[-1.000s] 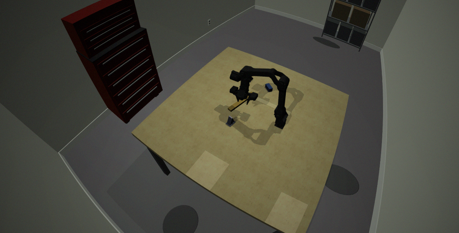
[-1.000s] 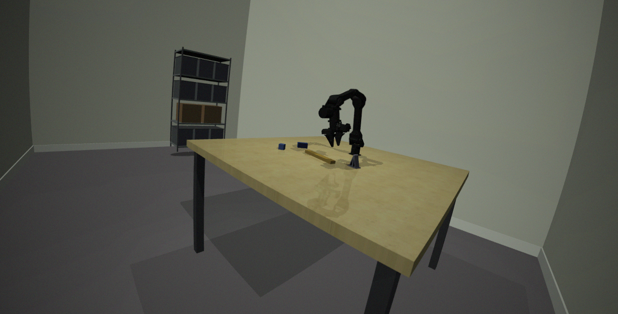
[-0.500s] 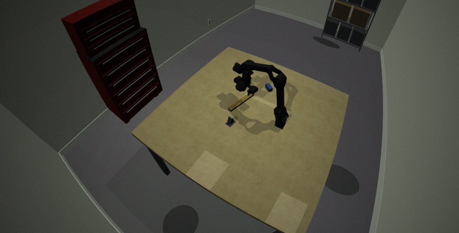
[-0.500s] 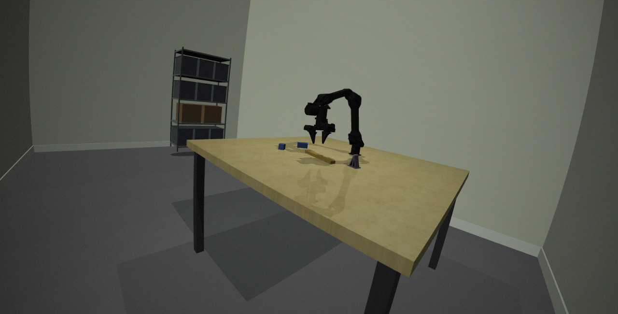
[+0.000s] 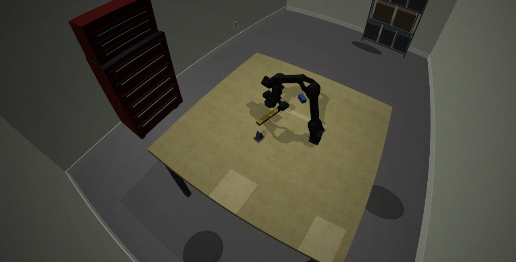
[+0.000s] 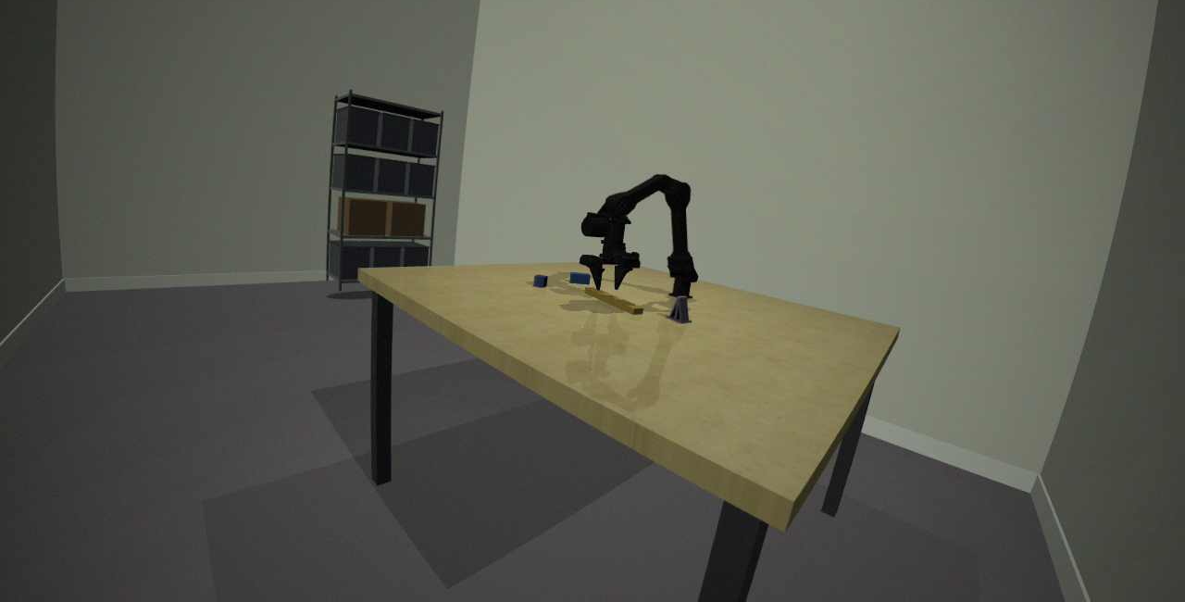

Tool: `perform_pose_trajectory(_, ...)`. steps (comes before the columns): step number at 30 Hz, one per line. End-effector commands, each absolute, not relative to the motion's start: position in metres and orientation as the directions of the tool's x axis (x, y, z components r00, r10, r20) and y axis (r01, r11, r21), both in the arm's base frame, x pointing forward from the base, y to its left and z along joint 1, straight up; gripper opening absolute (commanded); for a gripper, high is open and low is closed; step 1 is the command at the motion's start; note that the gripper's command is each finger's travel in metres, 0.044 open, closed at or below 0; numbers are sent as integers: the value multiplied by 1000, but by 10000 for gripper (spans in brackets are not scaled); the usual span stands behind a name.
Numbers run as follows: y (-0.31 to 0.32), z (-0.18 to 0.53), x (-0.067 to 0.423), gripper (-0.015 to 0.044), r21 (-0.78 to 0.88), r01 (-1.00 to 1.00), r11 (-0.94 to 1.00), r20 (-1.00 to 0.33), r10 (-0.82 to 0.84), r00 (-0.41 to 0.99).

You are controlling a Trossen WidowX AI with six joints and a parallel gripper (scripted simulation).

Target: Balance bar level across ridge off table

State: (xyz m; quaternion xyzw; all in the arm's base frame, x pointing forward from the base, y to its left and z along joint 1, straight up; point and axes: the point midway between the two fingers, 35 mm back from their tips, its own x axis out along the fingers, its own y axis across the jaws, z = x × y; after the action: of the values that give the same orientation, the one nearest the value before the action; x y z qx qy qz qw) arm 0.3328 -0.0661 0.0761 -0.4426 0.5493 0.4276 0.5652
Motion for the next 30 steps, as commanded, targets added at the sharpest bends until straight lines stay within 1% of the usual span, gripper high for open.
perform_pose_trajectory(1,-67,73,333,315,-32,-968,247,-999,-6,32)
perform_pose_trajectory(16,-67,50,333,315,-32,-968,247,-999,-6,31)
perform_pose_trajectory(30,-67,50,333,315,-32,-968,247,-999,-6,31)
